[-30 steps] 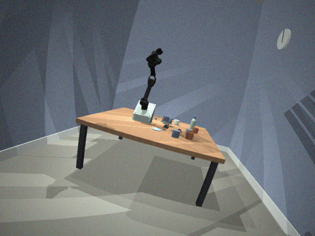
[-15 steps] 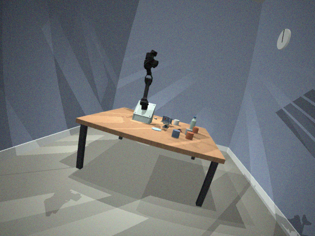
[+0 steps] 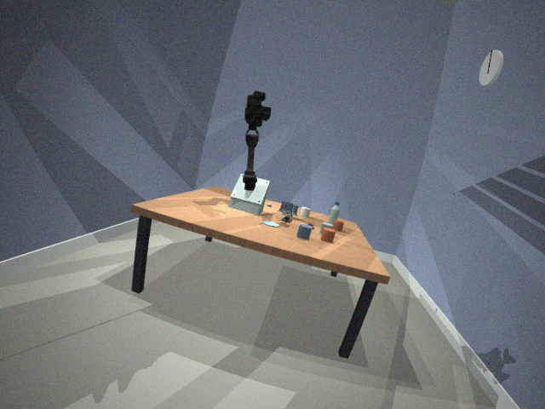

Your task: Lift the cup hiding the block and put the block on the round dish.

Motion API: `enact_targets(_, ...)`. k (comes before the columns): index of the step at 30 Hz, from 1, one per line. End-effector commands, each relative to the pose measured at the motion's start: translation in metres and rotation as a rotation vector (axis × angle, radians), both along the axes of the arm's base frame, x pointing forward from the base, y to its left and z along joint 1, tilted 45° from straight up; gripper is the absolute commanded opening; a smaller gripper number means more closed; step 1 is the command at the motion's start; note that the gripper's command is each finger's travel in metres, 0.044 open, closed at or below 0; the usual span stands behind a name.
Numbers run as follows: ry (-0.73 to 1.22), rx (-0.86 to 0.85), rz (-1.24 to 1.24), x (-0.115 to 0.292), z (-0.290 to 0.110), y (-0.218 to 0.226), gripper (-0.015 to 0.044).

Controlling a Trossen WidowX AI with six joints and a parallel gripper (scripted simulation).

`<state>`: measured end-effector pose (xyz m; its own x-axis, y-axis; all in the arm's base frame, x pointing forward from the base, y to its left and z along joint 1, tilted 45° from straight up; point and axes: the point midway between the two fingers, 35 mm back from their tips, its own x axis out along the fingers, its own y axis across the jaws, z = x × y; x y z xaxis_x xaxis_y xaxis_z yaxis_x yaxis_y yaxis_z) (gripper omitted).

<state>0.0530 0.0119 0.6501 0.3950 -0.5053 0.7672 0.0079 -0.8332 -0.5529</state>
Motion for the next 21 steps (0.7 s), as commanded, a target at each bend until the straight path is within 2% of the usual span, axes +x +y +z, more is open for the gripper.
enact_targets(1, -0.046, 0.086, 0.083, -0.001, -0.008, -0.024, 0.0440)
enact_targets(11, -0.168, 0.328, 0.278, 0.005, -0.029, -0.078, 0.0440)
enact_targets(21, -0.279, 0.598, 0.458, 0.027, -0.061, -0.129, 0.0440)
